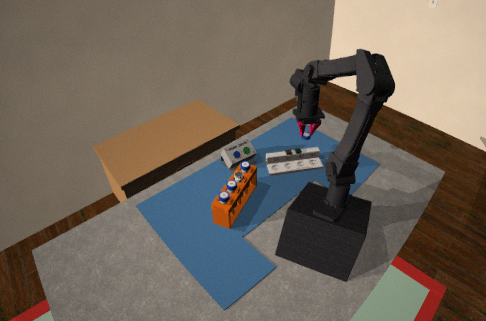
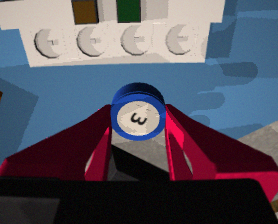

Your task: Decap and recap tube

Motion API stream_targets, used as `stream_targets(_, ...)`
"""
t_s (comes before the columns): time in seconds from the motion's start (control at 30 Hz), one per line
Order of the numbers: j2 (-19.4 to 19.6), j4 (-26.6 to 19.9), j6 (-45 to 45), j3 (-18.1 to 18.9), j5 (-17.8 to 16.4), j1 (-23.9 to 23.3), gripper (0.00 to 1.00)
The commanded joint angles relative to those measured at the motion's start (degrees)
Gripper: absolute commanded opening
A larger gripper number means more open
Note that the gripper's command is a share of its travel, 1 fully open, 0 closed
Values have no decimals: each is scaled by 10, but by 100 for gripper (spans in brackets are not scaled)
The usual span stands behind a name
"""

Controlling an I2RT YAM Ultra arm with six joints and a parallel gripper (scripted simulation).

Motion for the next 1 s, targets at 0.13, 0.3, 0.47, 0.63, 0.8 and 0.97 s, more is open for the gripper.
stream_targets(0.13, 9, 48, -24, -30, -6, -13, 0)
stream_targets(0.3, 29, 111, -41, -67, -10, -29, 0)
stream_targets(0.47, 50, 161, -53, -93, -13, -41, 0)
stream_targets(0.63, 75, 211, -65, -116, -16, -53, 0)
stream_targets(0.8, 113, 274, -79, -137, -20, -67, 0)
stream_targets(0.97, 142, 319, -89, -150, -22, -77, 0)
